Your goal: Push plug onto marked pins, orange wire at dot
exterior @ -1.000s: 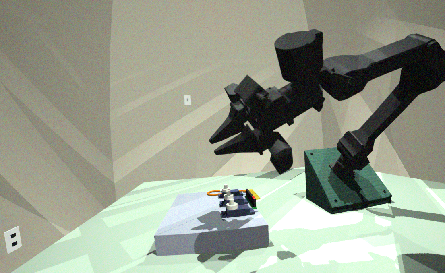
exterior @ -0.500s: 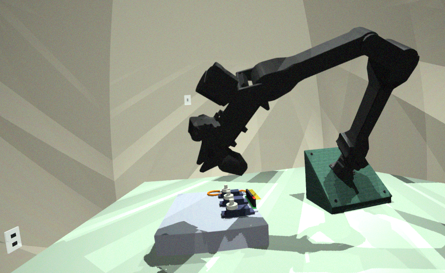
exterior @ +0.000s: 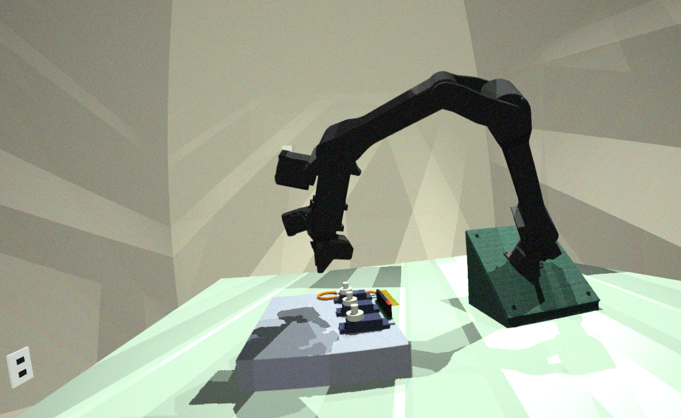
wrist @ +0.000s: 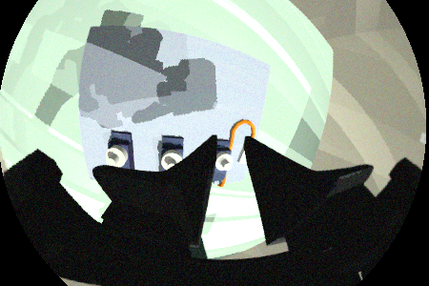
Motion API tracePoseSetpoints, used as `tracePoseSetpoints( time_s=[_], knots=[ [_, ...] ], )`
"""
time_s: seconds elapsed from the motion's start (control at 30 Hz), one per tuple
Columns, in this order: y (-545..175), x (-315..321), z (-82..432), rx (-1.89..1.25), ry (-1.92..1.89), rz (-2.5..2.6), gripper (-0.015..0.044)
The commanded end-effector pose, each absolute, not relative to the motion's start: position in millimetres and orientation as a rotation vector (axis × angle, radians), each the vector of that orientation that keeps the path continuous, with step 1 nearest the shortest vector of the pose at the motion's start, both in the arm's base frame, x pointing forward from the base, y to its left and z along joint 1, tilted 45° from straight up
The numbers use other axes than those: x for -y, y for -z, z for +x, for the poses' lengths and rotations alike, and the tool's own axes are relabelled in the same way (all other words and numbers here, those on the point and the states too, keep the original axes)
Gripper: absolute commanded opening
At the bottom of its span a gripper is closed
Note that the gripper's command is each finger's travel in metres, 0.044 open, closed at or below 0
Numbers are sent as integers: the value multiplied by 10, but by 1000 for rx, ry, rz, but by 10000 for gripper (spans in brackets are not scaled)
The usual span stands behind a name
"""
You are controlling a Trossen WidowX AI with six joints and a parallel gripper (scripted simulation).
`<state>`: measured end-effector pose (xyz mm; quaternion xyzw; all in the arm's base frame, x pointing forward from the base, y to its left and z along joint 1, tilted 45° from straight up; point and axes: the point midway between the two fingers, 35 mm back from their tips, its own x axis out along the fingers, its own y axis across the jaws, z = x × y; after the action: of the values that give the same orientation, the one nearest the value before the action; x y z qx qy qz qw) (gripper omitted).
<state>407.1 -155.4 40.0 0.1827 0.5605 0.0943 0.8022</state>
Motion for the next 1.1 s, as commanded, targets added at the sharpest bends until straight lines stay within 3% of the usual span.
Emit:
tracePoseSetpoints(
  time_s=[0.0, 0.37, 1.07],
  knots=[
    [-90, 1679, 3961, -1278, -248, 522, 115],
    [533, 1913, 3643, -1382, -334, 860, 115],
    [746, 1720, 3696, -1382, -337, 866, 115]
  ],
)
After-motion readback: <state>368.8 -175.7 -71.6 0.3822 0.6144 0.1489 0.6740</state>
